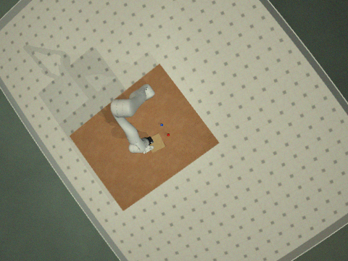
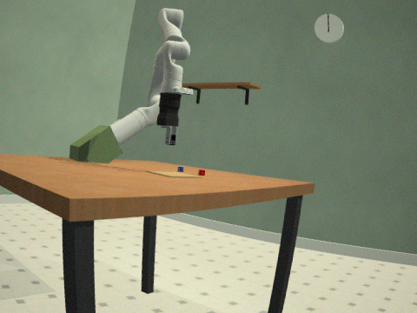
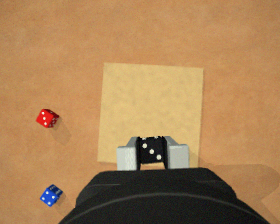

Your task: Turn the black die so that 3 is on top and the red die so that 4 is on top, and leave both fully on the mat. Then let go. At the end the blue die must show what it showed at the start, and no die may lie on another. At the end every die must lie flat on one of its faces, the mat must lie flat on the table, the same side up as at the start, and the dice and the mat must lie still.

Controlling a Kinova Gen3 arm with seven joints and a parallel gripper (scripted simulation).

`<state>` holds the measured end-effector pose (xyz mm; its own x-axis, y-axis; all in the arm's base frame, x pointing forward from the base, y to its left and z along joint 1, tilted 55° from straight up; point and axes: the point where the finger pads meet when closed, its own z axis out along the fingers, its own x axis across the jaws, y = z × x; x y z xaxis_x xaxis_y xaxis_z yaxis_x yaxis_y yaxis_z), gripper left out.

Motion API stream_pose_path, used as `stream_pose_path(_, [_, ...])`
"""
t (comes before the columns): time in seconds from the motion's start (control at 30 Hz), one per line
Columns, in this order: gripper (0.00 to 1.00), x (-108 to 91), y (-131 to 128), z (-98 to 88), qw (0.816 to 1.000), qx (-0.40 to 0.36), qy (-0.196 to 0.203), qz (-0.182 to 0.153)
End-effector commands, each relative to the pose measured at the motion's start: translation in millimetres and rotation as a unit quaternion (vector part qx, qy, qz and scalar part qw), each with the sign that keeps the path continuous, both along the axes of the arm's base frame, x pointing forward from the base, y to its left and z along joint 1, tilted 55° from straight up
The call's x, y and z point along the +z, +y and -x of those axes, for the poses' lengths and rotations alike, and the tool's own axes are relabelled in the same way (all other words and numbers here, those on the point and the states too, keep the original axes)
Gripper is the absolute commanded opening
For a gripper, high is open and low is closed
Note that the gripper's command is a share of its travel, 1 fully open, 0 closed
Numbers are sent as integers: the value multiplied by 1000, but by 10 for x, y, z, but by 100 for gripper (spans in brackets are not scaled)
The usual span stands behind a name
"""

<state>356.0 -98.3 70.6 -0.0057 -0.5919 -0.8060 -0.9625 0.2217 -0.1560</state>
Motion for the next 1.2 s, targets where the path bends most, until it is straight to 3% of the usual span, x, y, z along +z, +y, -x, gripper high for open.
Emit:
stream_pose_path(0.0, [40, 9, -32, 4, 1000, -2, 0, 4])
stream_pose_path(0.5, [40, -33, 23, -16, 1000, -2, 0, 4])
stream_pose_path(1.17, [40, -468, 604, -225, 1000, -2, 0, 4])
